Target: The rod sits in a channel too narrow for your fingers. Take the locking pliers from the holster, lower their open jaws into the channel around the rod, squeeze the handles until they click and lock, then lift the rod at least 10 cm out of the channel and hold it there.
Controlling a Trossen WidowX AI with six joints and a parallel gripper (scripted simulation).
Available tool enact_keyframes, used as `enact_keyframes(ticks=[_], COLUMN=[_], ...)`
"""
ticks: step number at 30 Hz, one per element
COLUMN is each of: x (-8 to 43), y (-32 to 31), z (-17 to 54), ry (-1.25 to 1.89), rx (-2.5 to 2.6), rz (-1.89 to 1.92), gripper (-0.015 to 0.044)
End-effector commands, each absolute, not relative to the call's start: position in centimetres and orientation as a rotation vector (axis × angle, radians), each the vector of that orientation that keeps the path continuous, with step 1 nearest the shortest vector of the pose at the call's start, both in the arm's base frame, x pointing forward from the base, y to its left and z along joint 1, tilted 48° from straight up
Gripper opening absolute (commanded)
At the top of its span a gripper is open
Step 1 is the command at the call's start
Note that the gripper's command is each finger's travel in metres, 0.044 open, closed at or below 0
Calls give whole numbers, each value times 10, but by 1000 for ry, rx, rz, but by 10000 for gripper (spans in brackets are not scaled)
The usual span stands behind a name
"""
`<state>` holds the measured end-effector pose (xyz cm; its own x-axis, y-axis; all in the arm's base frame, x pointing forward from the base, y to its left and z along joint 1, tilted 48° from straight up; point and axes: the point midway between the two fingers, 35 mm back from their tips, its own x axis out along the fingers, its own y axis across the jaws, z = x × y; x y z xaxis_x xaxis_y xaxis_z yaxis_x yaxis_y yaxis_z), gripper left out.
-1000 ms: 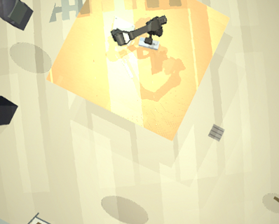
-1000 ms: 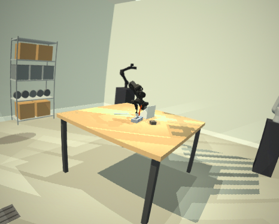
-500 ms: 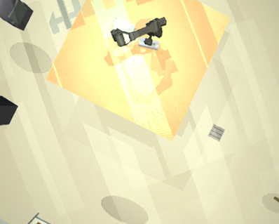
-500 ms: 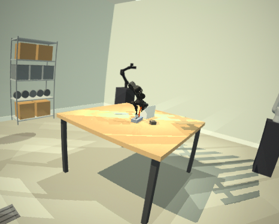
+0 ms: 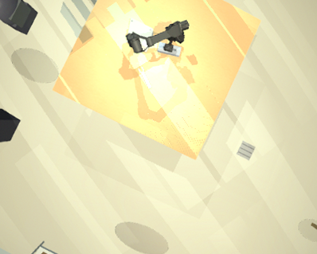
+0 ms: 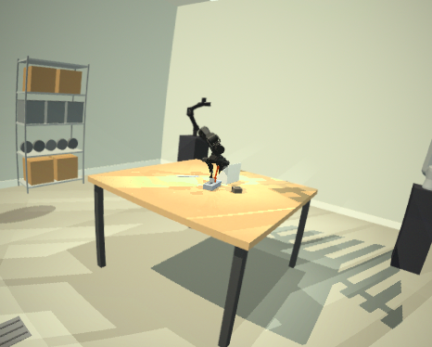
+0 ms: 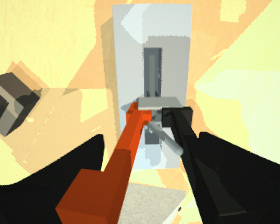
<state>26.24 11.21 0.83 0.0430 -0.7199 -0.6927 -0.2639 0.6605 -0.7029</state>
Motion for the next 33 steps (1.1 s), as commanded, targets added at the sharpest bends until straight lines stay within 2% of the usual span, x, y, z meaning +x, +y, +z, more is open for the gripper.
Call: enact_keyframes(ticks=[1,33], x=[264,265], y=[111,109], z=[10,12], ry=[1527,1527], rx=[-850,-850], rz=[-420,-420], gripper=[299,256])
